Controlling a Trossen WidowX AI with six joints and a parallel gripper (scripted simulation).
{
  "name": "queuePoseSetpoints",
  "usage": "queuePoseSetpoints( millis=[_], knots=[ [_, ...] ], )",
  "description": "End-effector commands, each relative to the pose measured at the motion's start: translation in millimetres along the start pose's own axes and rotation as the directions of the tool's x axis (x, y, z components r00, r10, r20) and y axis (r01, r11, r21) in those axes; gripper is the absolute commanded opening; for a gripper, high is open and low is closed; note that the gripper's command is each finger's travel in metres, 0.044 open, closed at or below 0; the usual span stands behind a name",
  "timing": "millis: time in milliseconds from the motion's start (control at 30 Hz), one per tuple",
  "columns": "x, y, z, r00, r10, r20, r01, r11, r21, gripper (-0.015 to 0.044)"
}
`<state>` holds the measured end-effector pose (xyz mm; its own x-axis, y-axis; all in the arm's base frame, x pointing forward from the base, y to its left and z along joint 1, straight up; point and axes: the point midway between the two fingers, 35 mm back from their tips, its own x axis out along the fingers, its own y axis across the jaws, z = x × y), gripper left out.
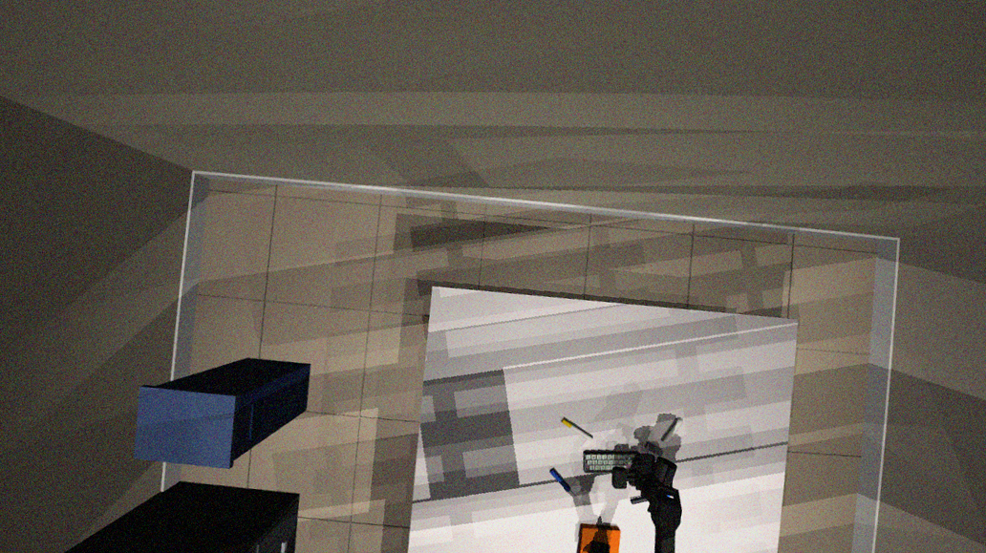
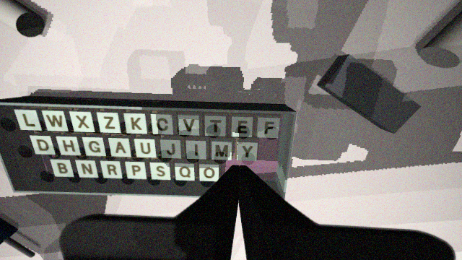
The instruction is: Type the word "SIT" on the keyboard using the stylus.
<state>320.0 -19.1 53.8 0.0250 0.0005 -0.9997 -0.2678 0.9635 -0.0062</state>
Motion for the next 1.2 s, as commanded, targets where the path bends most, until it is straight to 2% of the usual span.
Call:
queuePoseSetpoints(
  millis=[0,267,633,867,1167],
  knots=[
    [-1.3,0.2,2.7,1.000,-0.001,0.005,0.001,1.000,-0.015,0.0000],
    [-0.9,24.5,-25.7,1.000,0.001,0.002,-0.001,1.000,-0.015,0.0000],
    [-0.8,27.4,-26.7,1.000,0.002,0.002,-0.002,1.000,-0.015,0.0000],
    [-1.0,97.4,-27.6,1.000,0.008,0.002,-0.008,1.000,-0.015,0.0000],
    [-1.0,99.3,-27.9,1.000,0.008,0.002,-0.008,1.000,-0.015,0.0000]
  ],
)
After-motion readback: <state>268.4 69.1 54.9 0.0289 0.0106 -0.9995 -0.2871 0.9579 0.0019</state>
